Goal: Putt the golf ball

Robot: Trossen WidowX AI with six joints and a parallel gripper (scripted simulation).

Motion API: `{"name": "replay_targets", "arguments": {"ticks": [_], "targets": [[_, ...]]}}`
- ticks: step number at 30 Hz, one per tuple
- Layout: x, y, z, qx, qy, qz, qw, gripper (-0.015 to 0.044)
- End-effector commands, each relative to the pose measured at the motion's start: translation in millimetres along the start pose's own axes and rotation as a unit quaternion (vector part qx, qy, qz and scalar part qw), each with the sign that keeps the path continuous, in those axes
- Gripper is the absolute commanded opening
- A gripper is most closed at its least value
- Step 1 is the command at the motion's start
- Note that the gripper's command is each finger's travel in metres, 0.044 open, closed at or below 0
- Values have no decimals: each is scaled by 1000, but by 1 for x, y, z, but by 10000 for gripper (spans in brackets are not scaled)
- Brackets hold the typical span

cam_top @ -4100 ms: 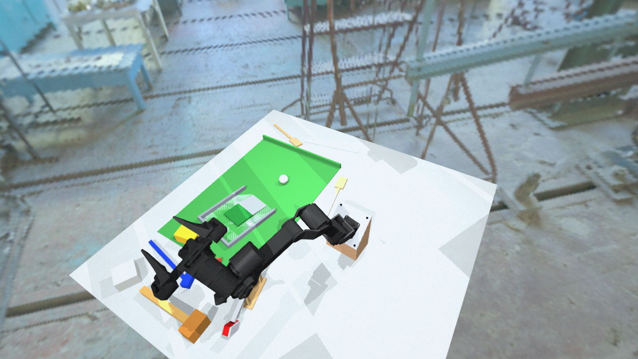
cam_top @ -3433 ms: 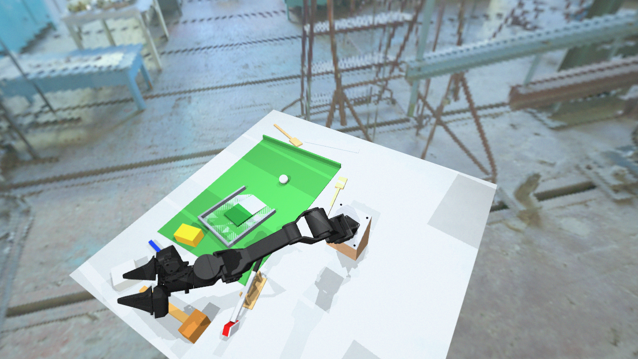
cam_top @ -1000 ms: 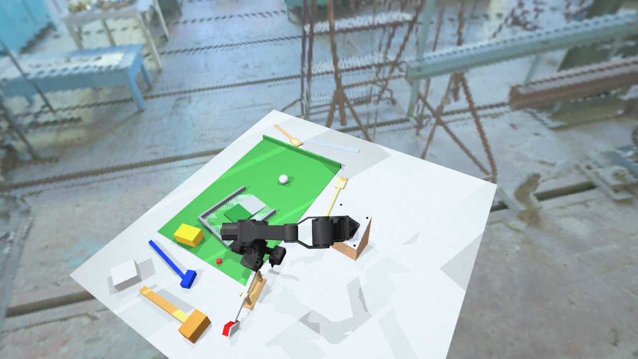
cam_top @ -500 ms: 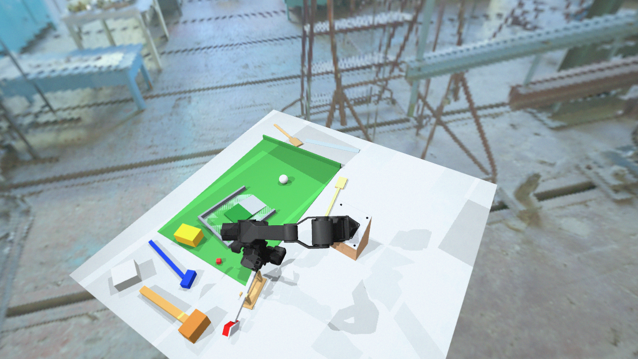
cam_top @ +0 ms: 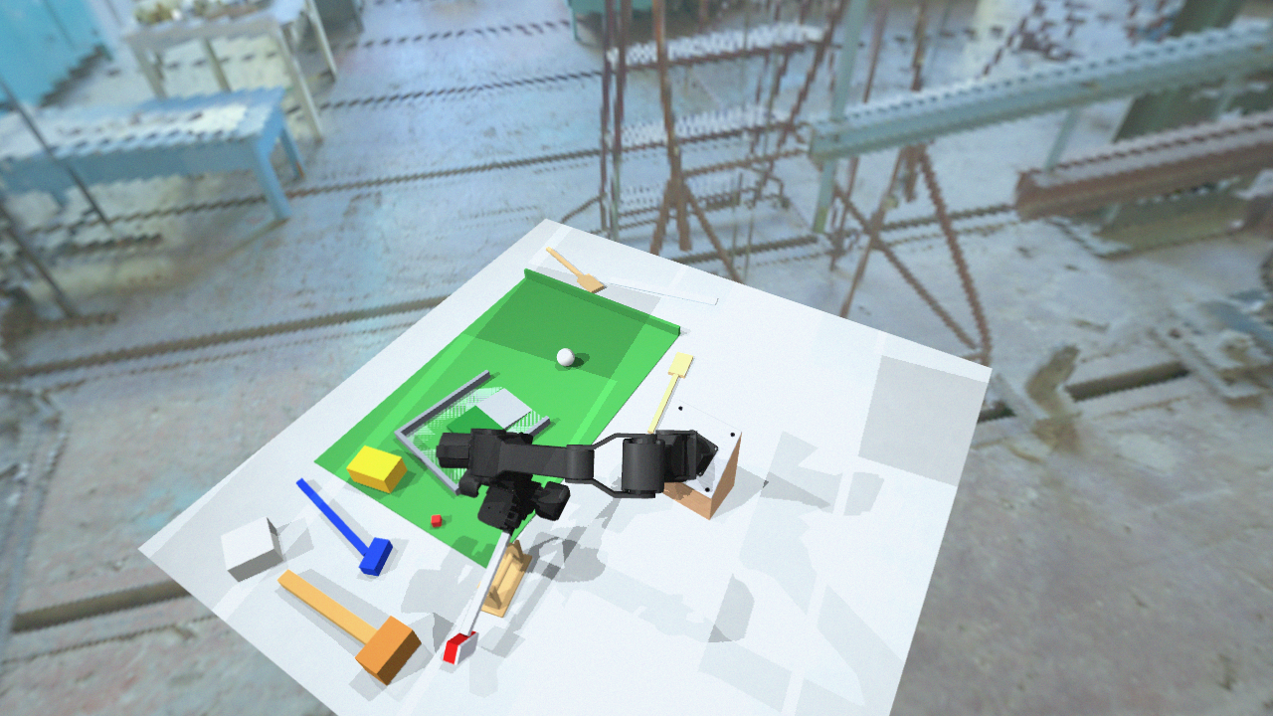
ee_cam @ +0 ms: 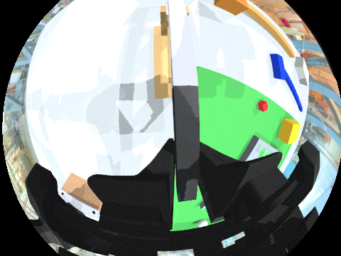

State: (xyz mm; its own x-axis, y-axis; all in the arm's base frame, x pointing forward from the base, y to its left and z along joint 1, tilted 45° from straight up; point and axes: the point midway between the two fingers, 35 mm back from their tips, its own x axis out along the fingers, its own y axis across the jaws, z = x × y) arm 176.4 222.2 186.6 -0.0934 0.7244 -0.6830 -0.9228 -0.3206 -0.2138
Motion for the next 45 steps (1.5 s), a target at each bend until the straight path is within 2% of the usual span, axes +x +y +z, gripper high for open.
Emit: {"name": "replay_targets", "arguments": {"ticks": [1,12,18,31,45], "targets": [[-19,-4,2,-3,-3,-3,1000,0],[-76,1,6,-1,-6,-4,1000,0],[-71,-4,-5,23,5,-5,1000,0],[-76,-33,-92,216,55,-23,975,0],[-88,-35,-190,416,83,-37,905,0]]}}
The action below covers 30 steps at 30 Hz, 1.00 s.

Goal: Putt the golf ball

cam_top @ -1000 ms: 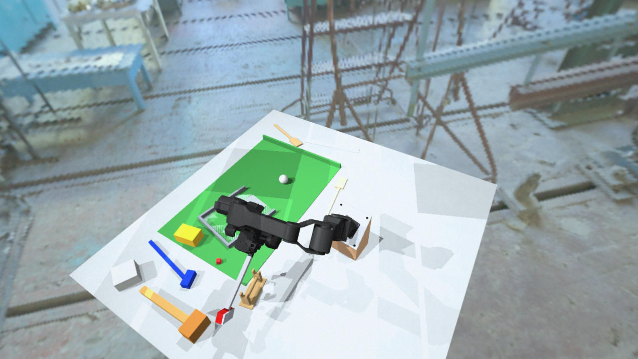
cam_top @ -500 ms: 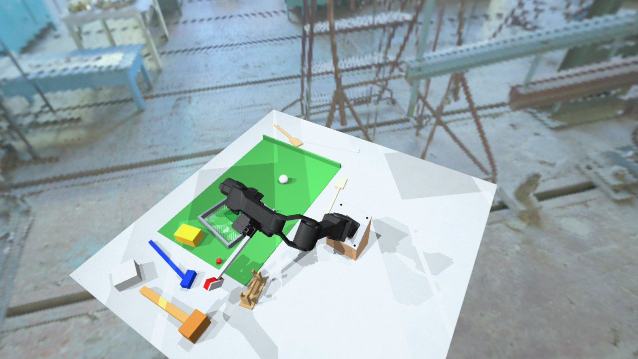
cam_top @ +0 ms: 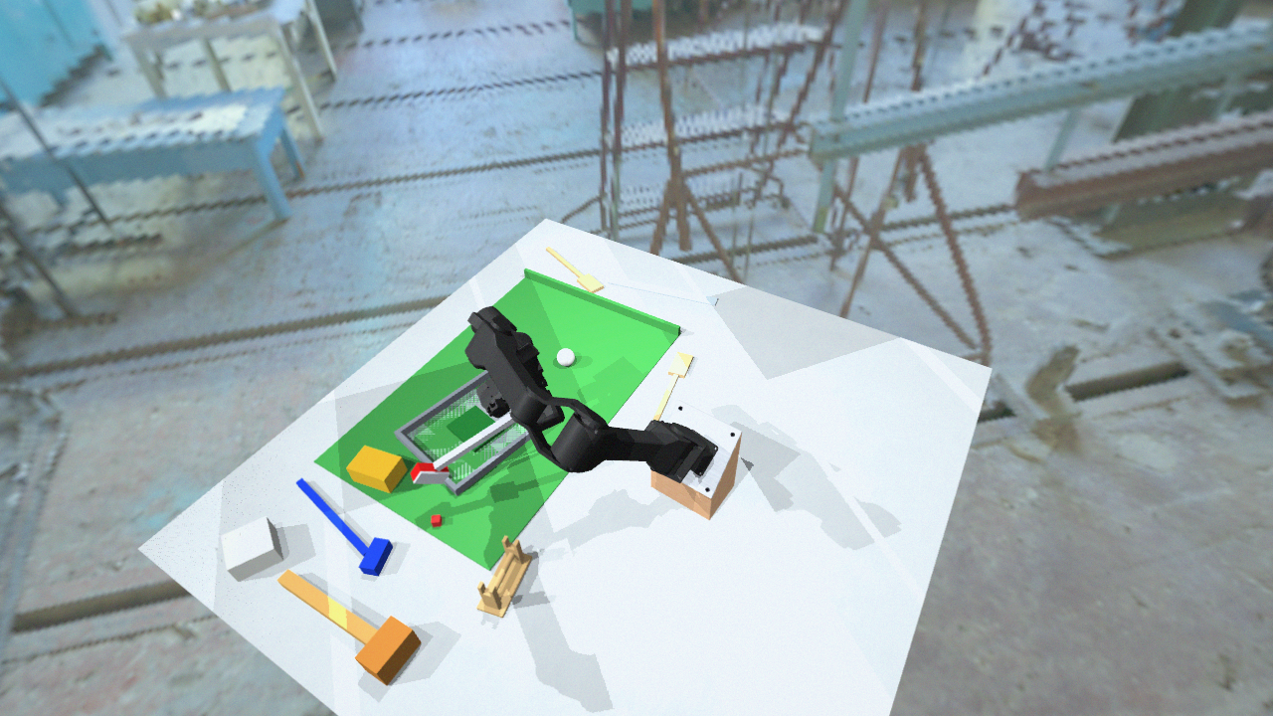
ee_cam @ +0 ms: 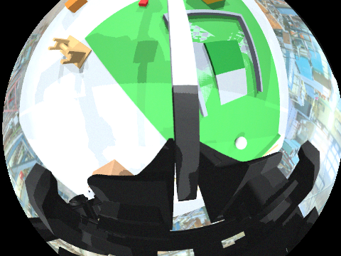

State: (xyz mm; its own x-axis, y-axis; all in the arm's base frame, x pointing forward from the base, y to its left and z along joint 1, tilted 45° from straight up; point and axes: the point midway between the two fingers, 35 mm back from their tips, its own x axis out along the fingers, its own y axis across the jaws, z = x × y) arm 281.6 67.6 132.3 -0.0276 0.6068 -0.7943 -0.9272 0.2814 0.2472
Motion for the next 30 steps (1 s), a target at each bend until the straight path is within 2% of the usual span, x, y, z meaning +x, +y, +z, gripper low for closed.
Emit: {"name": "replay_targets", "arguments": {"ticks": [1,16,30], "targets": [[1,-17,-20,56,4,-2,998,0],[8,-64,-118,263,12,5,965,0],[22,-71,-211,444,15,27,895,0]]}}
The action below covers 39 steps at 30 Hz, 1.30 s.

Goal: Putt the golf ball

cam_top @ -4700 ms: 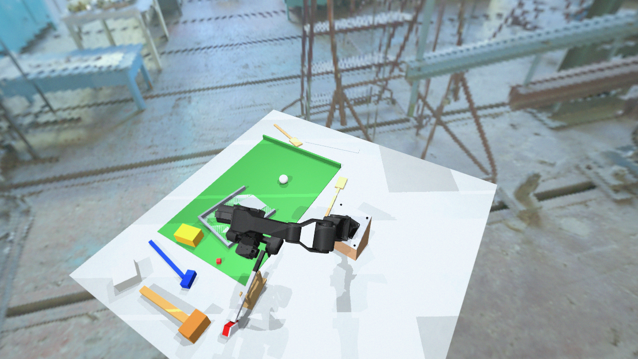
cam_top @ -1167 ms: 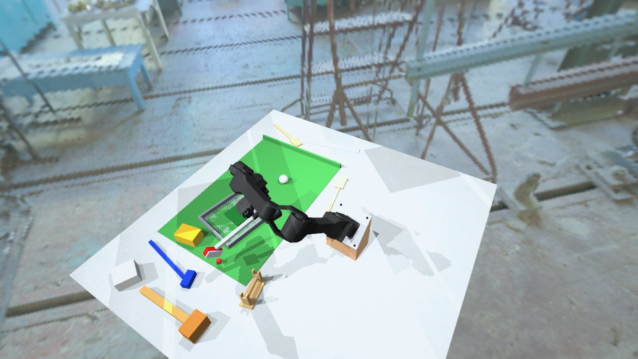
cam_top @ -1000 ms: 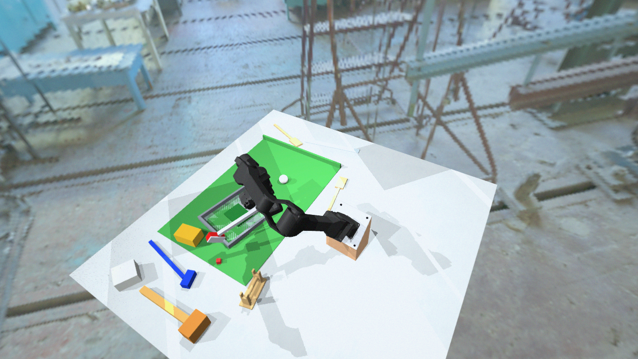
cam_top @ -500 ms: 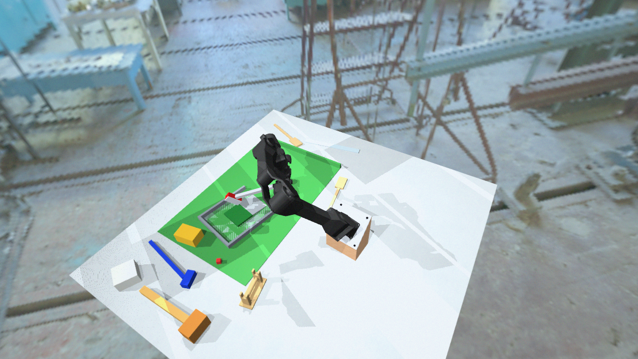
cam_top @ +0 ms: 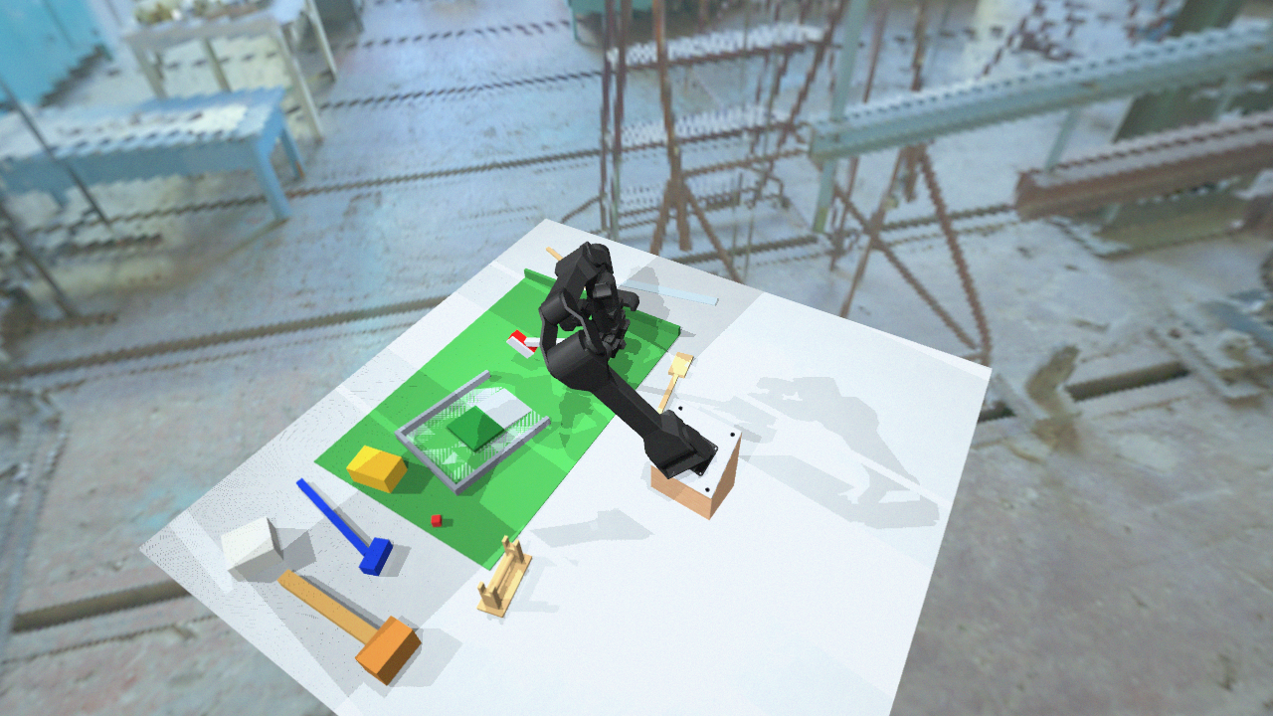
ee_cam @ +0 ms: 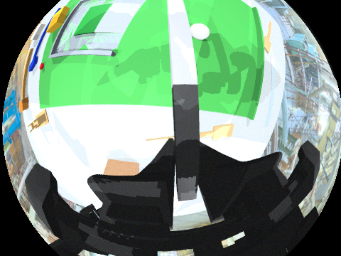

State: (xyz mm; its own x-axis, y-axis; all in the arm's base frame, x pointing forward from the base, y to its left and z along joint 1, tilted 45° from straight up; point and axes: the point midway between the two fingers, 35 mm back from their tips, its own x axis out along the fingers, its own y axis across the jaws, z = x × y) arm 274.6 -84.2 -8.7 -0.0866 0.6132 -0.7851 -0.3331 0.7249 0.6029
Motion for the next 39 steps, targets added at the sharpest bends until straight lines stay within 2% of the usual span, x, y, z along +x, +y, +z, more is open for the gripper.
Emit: {"name": "replay_targets", "arguments": {"ticks": [1,13,18,26,39], "targets": [[4,-18,-16,49,-3,7,999,0],[25,-64,-70,178,-17,46,983,0],[30,-64,-70,180,-17,47,982,0],[64,-61,-69,180,-17,47,982,0],[80,-60,-67,180,-17,48,982,0]]}}
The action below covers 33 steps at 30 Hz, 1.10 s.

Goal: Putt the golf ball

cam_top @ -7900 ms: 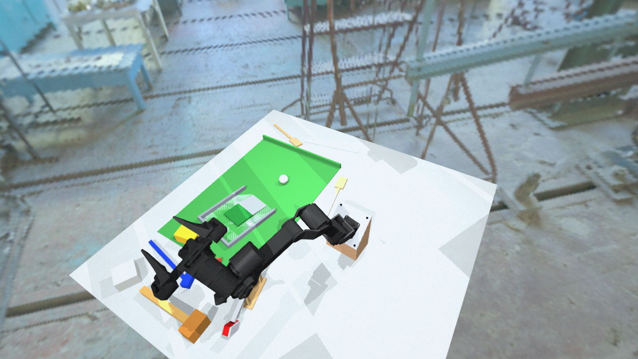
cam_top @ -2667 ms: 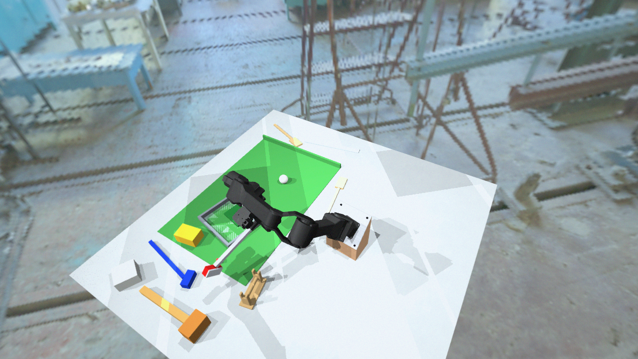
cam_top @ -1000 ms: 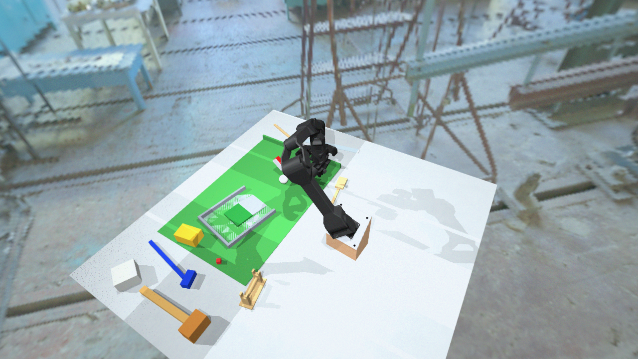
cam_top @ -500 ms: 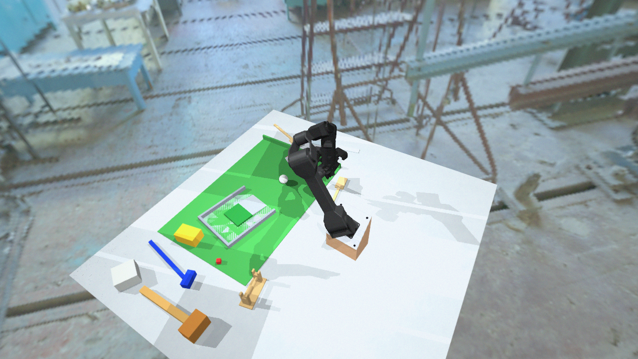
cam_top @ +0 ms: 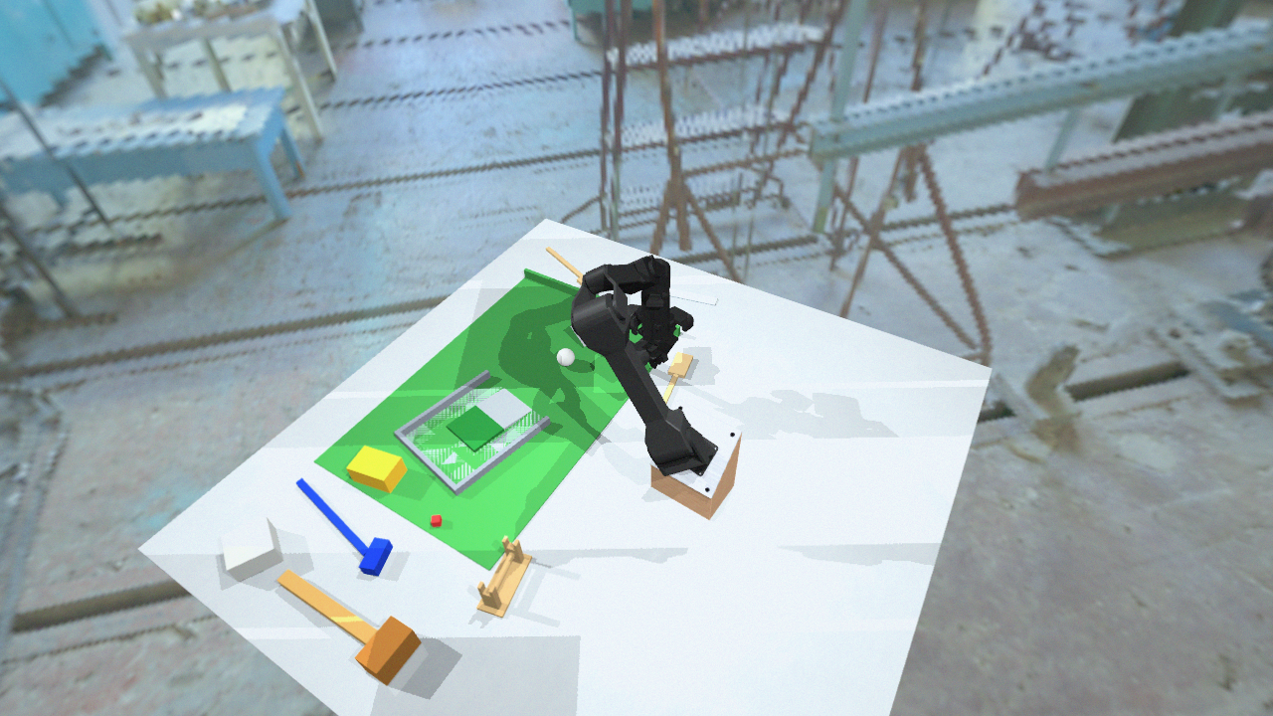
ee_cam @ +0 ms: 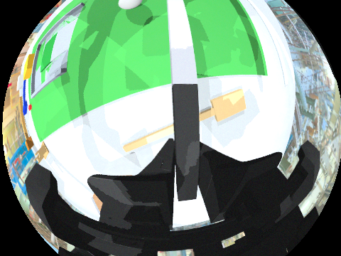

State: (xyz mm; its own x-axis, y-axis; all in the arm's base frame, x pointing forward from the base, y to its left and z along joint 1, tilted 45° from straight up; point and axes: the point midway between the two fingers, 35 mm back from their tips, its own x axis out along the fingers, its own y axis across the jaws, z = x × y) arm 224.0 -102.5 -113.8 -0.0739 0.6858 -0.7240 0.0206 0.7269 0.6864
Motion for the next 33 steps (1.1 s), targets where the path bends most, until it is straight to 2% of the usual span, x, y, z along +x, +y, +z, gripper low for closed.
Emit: {"name": "replay_targets", "arguments": {"ticks": [1,10,20,29,33], "targets": [[6,0,1,4,-3,2,1000,0],[19,0,0,3,-3,3,1000,0],[16,0,0,0,0,1,1000,0],[19,-29,0,3,-4,1,1000,0],[20,-26,-1,7,-1,2,1000,0]]}}
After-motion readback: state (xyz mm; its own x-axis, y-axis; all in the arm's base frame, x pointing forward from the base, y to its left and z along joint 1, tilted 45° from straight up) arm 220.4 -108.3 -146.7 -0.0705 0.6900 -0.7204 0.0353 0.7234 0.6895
